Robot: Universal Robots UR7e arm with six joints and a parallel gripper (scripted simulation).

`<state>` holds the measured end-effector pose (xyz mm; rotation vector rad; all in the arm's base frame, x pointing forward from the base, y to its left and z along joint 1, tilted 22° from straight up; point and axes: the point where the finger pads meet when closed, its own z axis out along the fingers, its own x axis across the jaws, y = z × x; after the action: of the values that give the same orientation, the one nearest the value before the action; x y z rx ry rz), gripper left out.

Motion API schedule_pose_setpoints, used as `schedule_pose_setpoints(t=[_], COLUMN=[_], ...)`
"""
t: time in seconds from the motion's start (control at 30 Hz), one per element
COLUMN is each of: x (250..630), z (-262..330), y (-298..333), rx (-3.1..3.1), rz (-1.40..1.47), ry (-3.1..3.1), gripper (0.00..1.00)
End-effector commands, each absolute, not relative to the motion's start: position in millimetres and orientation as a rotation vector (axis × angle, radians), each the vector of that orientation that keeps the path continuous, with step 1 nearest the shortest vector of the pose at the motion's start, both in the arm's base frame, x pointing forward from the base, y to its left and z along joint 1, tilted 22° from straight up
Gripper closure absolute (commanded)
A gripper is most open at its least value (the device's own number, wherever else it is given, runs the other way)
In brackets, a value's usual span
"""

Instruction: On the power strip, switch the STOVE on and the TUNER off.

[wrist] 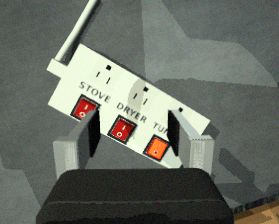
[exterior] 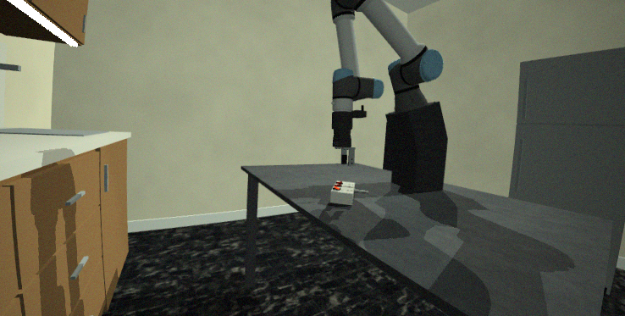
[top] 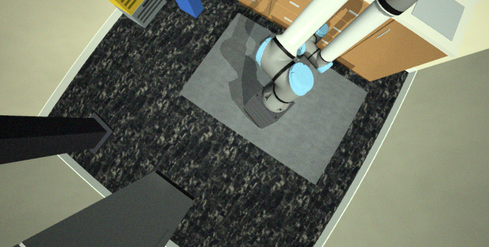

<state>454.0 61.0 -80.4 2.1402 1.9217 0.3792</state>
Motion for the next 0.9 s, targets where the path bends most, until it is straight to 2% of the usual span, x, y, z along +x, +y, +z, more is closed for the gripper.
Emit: schedule_pose_setpoints(t=[0.0, 0.87], x=[424.2, 420.1], z=[-52.6, -49.7], y=[74.6, 75.8], rx=[1.904, 1.882], rz=[0.293, 0.283], ry=[2.069, 2.079], gripper=[0.0, 0.0])
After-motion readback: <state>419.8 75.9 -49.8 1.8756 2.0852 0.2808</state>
